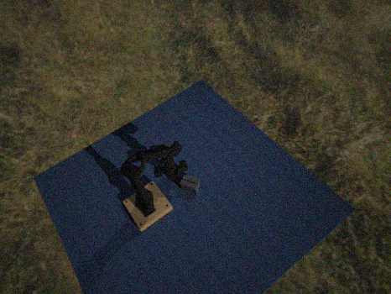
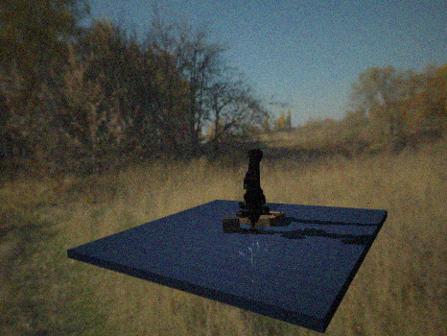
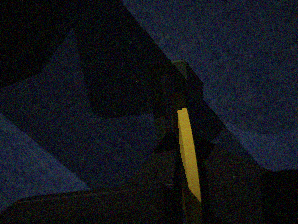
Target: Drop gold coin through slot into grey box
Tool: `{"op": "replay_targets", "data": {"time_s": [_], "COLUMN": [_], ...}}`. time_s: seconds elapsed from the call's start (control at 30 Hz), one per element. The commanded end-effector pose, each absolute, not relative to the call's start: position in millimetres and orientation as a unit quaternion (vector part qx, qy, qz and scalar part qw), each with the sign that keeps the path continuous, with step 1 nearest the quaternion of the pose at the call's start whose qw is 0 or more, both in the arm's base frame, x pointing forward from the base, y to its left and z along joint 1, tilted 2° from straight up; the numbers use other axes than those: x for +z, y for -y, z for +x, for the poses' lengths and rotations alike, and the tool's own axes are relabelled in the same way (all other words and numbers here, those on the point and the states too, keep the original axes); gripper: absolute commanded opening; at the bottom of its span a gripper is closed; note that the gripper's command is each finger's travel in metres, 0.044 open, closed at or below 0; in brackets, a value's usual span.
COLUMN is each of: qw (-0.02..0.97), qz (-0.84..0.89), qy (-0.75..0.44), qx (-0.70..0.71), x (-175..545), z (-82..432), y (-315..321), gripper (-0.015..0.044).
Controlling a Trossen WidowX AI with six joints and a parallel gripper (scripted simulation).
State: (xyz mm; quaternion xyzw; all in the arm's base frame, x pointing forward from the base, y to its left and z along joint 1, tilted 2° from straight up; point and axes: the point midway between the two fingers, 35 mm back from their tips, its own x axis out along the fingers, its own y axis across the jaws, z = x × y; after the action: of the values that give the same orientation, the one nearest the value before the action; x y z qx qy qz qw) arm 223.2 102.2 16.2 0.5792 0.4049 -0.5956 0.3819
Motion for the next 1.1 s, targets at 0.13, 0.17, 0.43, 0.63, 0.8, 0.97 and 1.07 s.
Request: {"op": "replay_targets", "data": {"time_s": [0.13,0.17,0.43,0.63,0.8,0.97,1.07], "qw": [0.382,0.382,0.383,0.383,0.382,0.382,0.389], "qz": [0.587,0.587,0.587,0.587,0.587,0.587,0.582], "qy": [-0.404,-0.404,-0.404,-0.404,-0.404,-0.404,-0.41], "qx": [-0.589,-0.589,-0.588,-0.588,-0.589,-0.589,-0.584], "x": [40.0,42.5,62.8,78.2,91.2,100.3,100.3], "z": [229.4,229.6,230.2,229.6,228.3,227.1,227.0], "y": [-104.4,-104.4,-103.9,-103.0,-102.0,-101.1,-100.9], "gripper": [0.0,0.0,0.0,0.0,0.0,0.0,0.0]}}
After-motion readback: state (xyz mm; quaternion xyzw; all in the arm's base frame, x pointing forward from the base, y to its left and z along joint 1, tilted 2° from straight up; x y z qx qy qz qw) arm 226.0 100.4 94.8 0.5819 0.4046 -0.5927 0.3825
